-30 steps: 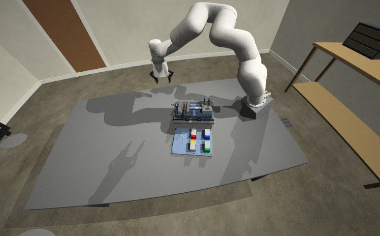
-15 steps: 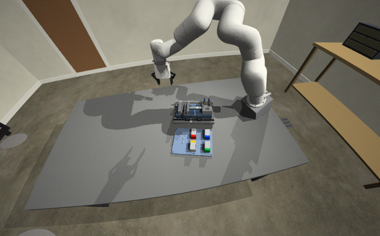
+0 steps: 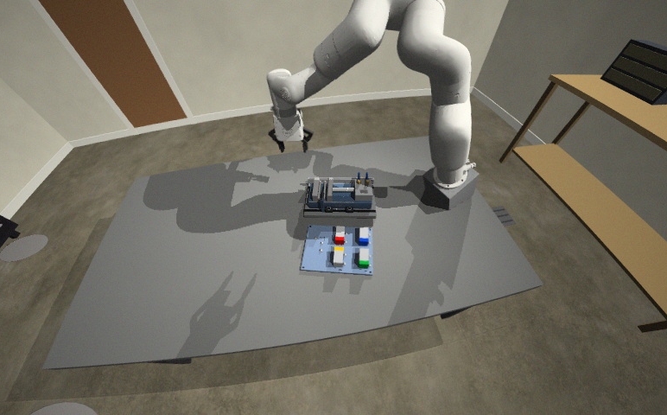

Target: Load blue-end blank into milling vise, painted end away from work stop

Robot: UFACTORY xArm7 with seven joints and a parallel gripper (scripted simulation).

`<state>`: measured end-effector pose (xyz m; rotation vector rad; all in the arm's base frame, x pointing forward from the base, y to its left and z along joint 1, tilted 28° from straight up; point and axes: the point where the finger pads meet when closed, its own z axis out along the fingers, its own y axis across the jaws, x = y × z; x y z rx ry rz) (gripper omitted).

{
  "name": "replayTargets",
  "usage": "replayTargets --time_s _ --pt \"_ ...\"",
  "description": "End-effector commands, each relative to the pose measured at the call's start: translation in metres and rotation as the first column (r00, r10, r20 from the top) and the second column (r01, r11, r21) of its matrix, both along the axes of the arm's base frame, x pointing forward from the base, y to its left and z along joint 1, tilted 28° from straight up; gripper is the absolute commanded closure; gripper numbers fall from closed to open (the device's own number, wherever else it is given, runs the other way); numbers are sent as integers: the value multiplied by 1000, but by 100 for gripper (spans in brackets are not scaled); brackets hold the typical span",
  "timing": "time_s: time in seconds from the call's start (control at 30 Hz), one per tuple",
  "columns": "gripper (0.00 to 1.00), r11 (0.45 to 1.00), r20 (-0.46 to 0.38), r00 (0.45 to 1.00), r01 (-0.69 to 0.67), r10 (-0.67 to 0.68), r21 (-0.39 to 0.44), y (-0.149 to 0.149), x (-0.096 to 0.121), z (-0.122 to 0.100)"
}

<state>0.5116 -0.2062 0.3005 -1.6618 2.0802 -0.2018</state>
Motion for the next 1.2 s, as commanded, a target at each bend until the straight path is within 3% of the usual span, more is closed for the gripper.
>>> replayTargets --time_s 0.0,0.23,0.57,0.8,1.17 --pt "0 1000 5 1000 5 -5 -3 18 -12 7" --pt "0 1000 5 1000 5 -5 -3 18 -12 7" --pt "0 1000 5 1000 5 -5 -2 60 -37 16" --pt "0 1000 5 1000 5 -5 -2 60 -37 16" --pt "0 1000 5 1000 4 -4 -2 102 -61 25"
